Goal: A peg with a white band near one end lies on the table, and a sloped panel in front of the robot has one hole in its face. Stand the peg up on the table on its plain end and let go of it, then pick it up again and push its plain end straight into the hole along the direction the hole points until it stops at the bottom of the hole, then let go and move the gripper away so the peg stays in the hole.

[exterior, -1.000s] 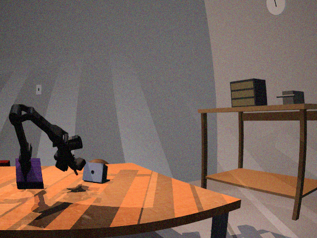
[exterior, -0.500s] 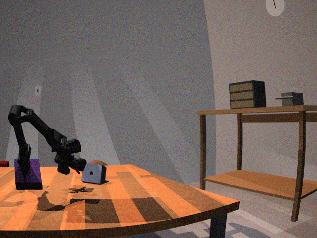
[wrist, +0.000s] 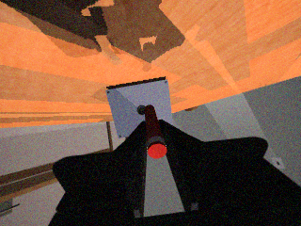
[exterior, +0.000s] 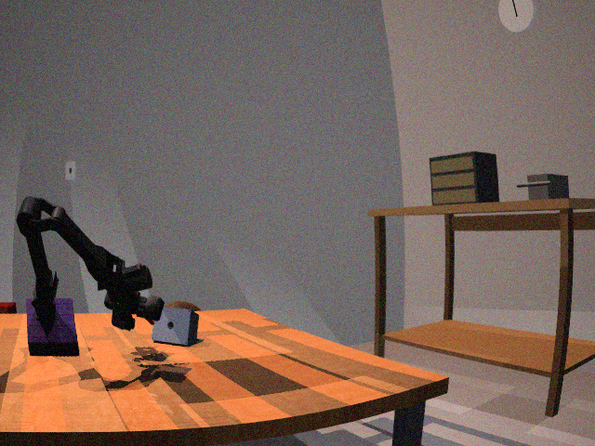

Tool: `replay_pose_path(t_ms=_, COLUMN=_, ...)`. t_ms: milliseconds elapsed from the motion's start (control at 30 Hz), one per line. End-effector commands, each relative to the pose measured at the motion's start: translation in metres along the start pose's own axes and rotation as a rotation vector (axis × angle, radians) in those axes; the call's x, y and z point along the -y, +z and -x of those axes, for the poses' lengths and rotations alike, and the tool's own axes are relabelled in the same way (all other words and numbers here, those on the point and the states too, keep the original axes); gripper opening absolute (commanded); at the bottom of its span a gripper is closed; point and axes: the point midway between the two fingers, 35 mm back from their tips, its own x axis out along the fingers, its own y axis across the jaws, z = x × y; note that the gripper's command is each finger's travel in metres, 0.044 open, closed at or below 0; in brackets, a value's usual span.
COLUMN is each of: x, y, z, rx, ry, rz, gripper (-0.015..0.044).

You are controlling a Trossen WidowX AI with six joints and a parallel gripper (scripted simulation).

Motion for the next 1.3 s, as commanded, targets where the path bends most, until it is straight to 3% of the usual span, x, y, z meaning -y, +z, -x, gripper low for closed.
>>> replay_pose_path(t_ms=0, x=-0.001, y=-0.002, z=-0.004, rx=-0.015, ry=0.001, rz=0.011, gripper=0.0000)
replay_pose_path(t_ms=1267, x=-0.008, y=-0.017, z=-0.044, rx=-0.130, ry=0.043, rz=0.091, gripper=0.0000)
